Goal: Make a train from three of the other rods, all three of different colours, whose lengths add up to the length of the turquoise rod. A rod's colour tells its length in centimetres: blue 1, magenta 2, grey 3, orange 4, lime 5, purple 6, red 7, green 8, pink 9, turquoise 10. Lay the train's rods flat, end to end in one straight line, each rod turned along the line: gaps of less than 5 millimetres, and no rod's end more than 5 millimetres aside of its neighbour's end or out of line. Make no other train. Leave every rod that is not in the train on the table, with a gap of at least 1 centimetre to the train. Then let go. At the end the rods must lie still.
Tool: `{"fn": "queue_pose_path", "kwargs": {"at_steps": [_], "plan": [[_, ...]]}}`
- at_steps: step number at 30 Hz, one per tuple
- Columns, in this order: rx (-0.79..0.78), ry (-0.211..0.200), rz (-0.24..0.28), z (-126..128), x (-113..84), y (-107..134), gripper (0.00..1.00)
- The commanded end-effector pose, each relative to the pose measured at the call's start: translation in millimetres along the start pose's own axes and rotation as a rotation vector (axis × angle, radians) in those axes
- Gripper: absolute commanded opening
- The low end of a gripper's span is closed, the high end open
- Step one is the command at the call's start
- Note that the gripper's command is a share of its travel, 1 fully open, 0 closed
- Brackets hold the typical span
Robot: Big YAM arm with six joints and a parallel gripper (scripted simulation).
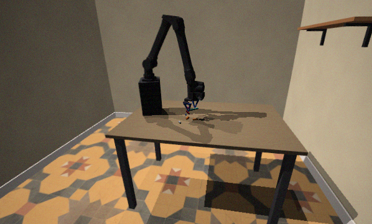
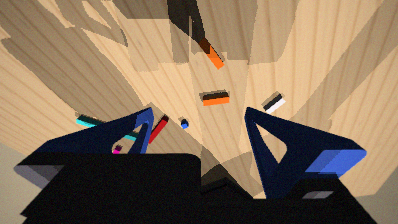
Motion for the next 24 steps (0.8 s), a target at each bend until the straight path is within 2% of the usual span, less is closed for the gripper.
{"fn": "queue_pose_path", "kwargs": {"at_steps": [1, 2, 6, 7, 10, 11, 14, 15, 18, 19, 22, 23, 24], "plan": [[0.08, -0.003, 0.011, -0.6, 4.2, -4.8, 1.0], [0.174, -0.002, 0.011, -4.3, 4.4, -6.1, 1.0], [0.165, -0.002, 0.016, -1.3, 4.5, -3.3, 1.0], [0.259, -0.001, 0.011, -5.6, 4.4, -7.4, 1.0], [0.251, -0.001, 0.013, -2.3, 4.3, -6.6, 1.0], [0.338, -0.001, 0.011, -5.3, 4.3, -8.7, 1.0], [0.334, -0.001, 0.012, -3.6, 4.2, -8.2, 1.0], [0.421, 0.0, 0.012, -7.4, 4.4, -9.9, 1.0], [0.413, 0.0, 0.014, -4.3, 4.4, -8.1, 1.0], [0.495, 0.001, 0.011, -7.2, 4.3, -11.1, 1.0], [0.49, 0.001, 0.014, -5.6, 4.4, -9.6, 1.0], [0.571, 0.001, 0.012, -9.1, 4.4, -12.2, 1.0], [0.571, 0.001, 0.011, -9.1, 4.4, -12.2, 1.0]]}}
Point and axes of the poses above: the point where the finger pads meet when closed, its own x axis out along the fingers, its own z axis across the jaws, y = z × x, the point moved 3 cm from there along -x, back along the fingers, and after that the axes turned 10 degrees about -x, right-handed, at the moved point
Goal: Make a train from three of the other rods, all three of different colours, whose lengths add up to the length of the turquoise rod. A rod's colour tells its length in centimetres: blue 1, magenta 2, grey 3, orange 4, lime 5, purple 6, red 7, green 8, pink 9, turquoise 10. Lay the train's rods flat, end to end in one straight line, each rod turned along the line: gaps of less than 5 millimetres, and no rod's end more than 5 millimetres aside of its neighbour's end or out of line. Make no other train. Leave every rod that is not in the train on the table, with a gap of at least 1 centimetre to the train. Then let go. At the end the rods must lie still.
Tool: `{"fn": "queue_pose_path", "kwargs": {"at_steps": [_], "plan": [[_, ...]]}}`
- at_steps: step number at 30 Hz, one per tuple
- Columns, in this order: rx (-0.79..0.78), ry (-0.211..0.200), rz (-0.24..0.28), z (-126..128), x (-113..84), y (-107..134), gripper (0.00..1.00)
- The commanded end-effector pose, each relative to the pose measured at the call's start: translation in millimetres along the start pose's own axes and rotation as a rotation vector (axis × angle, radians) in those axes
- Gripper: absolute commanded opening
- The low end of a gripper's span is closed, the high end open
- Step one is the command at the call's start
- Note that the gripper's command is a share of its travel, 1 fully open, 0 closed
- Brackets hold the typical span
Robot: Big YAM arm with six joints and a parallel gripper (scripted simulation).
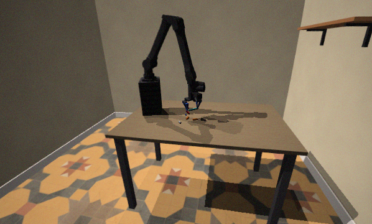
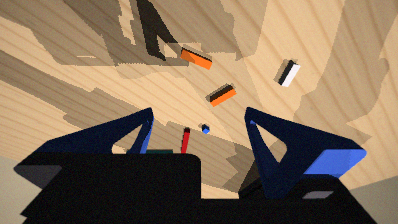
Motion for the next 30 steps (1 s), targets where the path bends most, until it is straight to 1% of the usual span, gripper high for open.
{"fn": "queue_pose_path", "kwargs": {"at_steps": [1, 2, 3, 4, 5, 7, 8, 10, 11, 12, 13, 14, 15, 16, 17, 19, 20, 24, 30], "plan": [[0.103, 0.005, 0.012, -2.1, 4.8, -6.0, 1.0], [0.103, 0.005, 0.012, -2.1, 4.8, -6.0, 1.0], [0.167, 0.005, 0.012, 0.0, 4.6, -6.2, 1.0], [0.162, 0.005, 0.012, 1.7, 4.5, -5.4, 1.0], [0.234, 0.005, 0.012, -0.7, 4.7, -7.6, 1.0], [0.234, 0.006, 0.012, -0.7, 4.7, -7.6, 1.0], [0.302, 0.006, 0.012, -2.8, 4.8, -9.6, 1.0], [0.297, 0.007, 0.014, -1.8, 4.9, -7.6, 1.0], [0.358, 0.007, 0.012, -2.4, 4.7, -10.4, 1.0], [0.354, 0.006, 0.011, -0.8, 4.6, -9.7, 1.0], [0.411, 0.007, 0.011, -2.2, 4.7, -11.2, 1.0], [0.408, 0.007, 0.011, -1.1, 4.6, -10.7, 1.0], [0.462, 0.007, 0.011, -2.8, 4.7, -12.3, 1.0], [0.459, 0.007, 0.011, -1.9, 4.7, -11.9, 1.0], [0.507, 0.008, 0.011, -3.2, 4.7, -13.2, 1.0], [0.507, 0.008, 0.011, -3.2, 4.7, -13.2, 1.0], [0.541, 0.008, 0.011, -0.7, 4.5, -12.7, 1.0], [0.669, 0.009, 0.011, -4.2, 4.7, -16.2, 1.0], [0.726, 0.012, 0.013, -1.9, 4.8, -13.9, 1.0]]}}
Point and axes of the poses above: the point where the finger pads meet when closed, its own x axis out along the fingers, its own z axis across the jaws, y = z × x, the point moved 3 cm from there along -x, back along the fingers, and after that the axes turned 10 degrees about -x, right-handed, at the moved point
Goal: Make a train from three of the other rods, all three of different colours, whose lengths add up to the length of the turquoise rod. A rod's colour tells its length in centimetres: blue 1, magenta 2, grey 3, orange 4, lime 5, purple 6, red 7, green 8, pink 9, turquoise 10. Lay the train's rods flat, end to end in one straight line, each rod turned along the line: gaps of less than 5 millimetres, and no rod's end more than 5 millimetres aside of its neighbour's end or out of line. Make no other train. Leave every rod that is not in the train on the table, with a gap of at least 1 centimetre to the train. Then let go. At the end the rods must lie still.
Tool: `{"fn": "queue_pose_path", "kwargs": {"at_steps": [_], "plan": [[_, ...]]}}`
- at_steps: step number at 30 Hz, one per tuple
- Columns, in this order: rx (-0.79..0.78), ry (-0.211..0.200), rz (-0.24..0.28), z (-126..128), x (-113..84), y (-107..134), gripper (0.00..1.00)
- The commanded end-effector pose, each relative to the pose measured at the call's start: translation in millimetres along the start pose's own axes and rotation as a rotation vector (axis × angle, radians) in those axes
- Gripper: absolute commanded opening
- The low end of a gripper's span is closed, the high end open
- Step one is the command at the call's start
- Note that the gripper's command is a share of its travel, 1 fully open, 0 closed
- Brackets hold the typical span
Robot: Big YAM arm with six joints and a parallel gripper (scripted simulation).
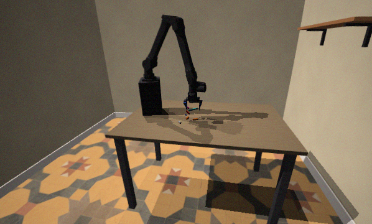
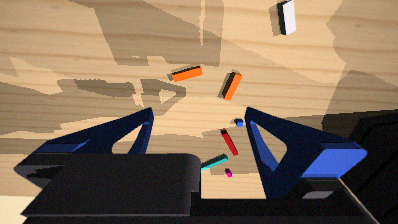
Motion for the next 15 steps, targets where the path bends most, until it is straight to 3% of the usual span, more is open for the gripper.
{"fn": "queue_pose_path", "kwargs": {"at_steps": [1, 15], "plan": [[0.066, 0.015, 0.009, 1.4, 5.0, -1.0, 1.0], [0.06, 0.015, 0.009, 1.4, 5.0, -1.1, 1.0]]}}
Point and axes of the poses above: the point where the finger pads meet when closed, its own x axis out along the fingers, its own z axis across the jaws, y = z × x, the point moved 3 cm from there along -x, back along the fingers, and after that the axes turned 10 degrees about -x, right-handed, at the moved point
